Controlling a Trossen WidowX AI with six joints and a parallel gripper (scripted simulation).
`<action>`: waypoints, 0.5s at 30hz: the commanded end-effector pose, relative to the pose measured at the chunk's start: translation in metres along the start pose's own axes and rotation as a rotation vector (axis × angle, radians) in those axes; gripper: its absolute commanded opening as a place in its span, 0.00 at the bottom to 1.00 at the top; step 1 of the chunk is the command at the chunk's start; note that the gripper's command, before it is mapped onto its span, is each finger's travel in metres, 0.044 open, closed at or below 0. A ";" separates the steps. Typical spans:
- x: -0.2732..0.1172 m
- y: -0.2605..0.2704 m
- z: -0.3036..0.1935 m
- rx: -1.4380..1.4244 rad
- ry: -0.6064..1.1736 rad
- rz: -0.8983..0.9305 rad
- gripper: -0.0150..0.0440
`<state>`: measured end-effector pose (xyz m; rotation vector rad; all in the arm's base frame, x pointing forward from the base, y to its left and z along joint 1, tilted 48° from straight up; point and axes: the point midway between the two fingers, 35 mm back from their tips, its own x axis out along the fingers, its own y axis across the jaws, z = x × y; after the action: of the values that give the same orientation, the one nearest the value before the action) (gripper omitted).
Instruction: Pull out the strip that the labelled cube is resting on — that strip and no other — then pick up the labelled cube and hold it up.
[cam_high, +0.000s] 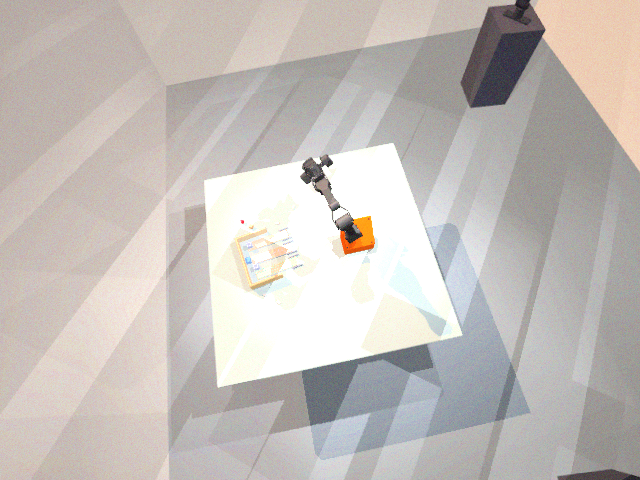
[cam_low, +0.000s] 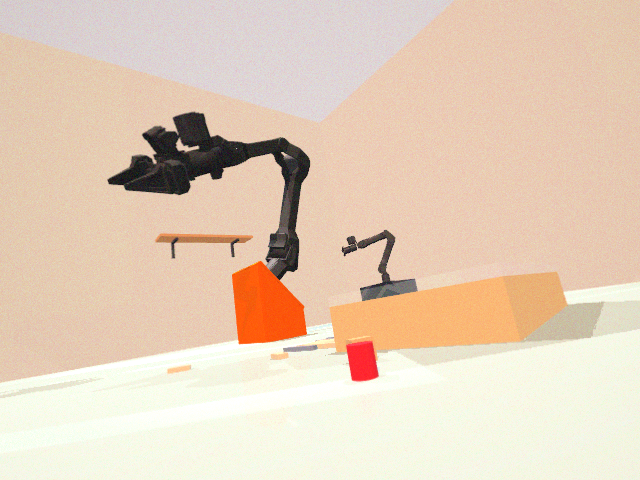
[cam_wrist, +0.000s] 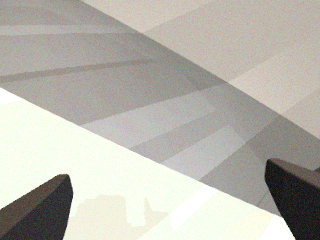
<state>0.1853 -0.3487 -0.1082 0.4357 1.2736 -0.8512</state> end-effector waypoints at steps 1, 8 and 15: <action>-0.029 0.071 0.006 0.012 -0.127 0.208 0.93; -0.090 0.169 -0.006 -0.044 -0.259 0.559 0.93; -0.162 0.247 -0.051 -0.150 -0.292 0.940 0.93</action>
<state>0.3250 -0.1638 -0.0304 0.6217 0.7789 -0.2149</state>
